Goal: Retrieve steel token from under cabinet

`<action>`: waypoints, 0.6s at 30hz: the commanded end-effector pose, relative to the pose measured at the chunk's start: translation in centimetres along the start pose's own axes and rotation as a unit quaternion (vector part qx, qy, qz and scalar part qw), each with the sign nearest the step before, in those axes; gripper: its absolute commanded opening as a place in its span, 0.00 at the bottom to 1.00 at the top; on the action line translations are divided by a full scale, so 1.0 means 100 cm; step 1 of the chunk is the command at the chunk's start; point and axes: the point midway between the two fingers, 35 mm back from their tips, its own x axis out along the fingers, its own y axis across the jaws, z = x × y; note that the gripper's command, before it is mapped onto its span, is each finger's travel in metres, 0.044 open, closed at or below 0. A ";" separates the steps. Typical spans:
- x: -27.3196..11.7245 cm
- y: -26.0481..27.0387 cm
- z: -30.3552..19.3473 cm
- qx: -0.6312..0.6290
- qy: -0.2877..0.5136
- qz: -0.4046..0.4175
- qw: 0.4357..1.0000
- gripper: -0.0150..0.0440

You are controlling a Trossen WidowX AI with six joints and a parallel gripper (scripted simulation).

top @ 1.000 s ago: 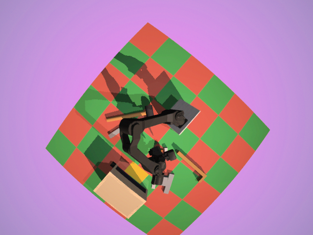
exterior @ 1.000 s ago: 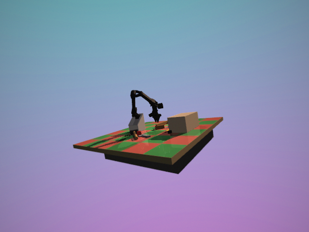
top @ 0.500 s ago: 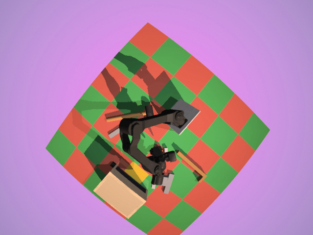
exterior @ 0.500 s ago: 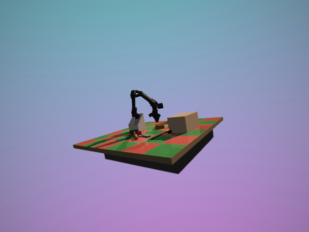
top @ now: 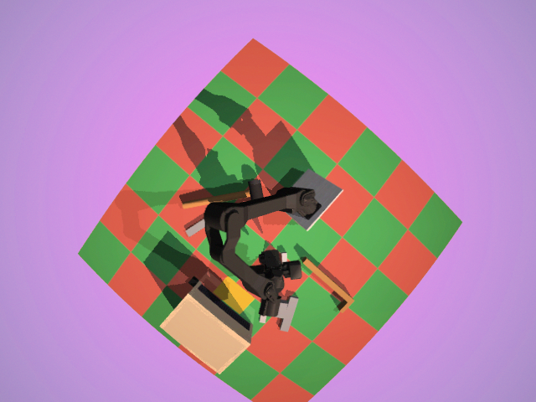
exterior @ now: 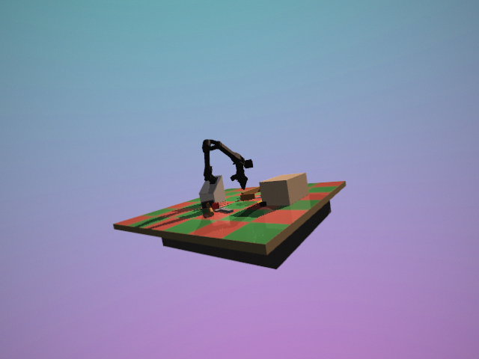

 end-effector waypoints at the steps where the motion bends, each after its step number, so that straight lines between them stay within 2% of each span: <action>1: 0.000 0.000 0.000 0.019 0.000 -0.001 1.000 0.71; 18: 0.000 0.000 0.000 0.086 0.000 -0.001 0.996 0.71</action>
